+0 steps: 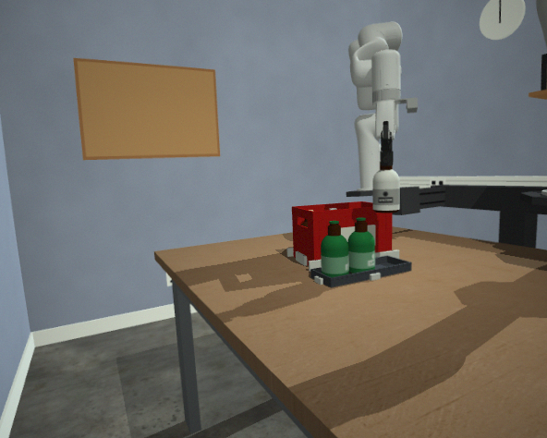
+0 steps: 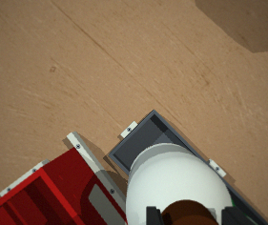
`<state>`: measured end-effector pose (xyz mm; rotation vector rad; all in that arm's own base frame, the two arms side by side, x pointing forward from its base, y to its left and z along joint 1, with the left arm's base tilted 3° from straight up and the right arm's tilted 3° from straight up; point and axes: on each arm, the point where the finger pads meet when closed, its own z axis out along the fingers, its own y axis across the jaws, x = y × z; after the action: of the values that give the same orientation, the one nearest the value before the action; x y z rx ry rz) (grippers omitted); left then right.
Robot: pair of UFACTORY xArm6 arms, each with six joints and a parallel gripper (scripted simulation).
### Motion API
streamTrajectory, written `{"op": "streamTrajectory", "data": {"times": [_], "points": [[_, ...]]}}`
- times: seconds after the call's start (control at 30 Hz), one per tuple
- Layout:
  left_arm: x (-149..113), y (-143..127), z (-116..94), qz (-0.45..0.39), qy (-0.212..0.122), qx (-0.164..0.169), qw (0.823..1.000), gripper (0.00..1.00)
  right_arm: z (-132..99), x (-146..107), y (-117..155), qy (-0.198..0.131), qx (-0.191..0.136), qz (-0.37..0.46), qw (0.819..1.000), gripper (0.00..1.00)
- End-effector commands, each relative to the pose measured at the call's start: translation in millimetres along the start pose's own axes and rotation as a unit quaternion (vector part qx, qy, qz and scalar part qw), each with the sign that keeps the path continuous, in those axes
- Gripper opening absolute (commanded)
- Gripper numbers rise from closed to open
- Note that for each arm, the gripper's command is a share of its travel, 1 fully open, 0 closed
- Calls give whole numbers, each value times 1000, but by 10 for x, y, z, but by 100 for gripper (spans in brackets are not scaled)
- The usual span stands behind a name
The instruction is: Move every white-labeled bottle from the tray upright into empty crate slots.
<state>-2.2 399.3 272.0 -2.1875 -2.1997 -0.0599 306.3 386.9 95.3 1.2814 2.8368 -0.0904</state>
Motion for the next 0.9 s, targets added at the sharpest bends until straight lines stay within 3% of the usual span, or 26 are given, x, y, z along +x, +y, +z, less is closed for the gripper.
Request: {"op": "streamTrajectory", "data": {"times": [0.0, 0.87], "points": [[11, 0, -19, 0, 2, 0, 1000, 100, -61, 3, 16, 1, -3, 0, 1000, 0], [11, 0, -19, 0, 2, 0, 1000, 100, -197, 2, 15, 1, -3, 0, 1000, 0]]}}
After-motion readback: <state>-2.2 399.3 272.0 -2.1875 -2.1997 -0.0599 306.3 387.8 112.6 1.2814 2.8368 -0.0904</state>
